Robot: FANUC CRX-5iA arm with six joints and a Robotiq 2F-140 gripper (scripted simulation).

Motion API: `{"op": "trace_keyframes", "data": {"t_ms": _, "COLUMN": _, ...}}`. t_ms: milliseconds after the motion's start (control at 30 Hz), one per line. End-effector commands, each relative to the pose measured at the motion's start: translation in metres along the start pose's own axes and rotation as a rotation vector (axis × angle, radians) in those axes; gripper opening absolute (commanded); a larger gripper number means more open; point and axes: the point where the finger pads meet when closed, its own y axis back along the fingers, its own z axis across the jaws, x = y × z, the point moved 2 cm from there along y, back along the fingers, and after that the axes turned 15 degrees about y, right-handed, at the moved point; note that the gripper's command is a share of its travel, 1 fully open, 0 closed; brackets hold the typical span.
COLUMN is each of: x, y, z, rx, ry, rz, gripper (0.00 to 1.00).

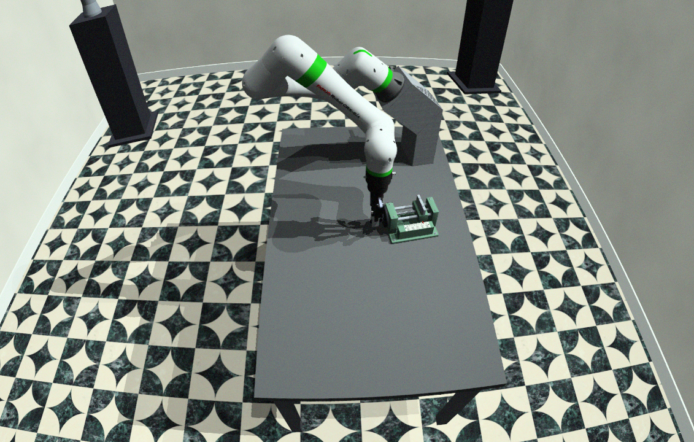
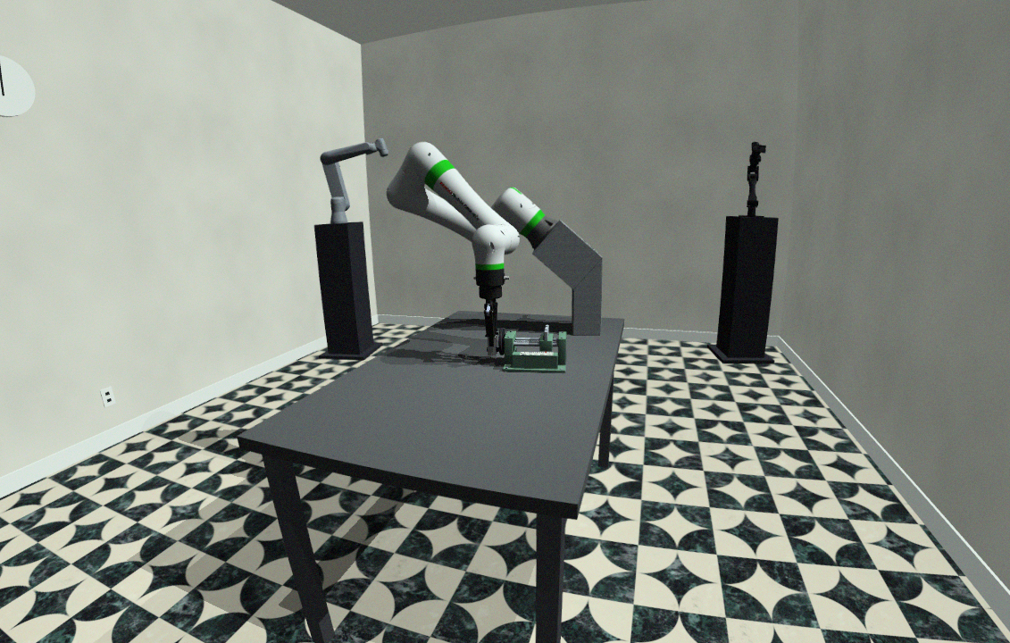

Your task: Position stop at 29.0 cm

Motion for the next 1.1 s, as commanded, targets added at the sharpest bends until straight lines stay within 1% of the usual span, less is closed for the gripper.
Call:
{"op": "trace_keyframes", "data": {"t_ms": 0, "x": 0.0002, "y": -0.0002, "z": -0.0011, "rx": 0.0, "ry": 0.0, "rz": 0.0, "gripper": 0.04}}
{"op": "trace_keyframes", "data": {"t_ms": 1067, "x": 0.0013, "y": -0.0008, "z": -0.0055, "rx": 0.0, "ry": 0.0, "rz": 0.0, "gripper": 0.04}}
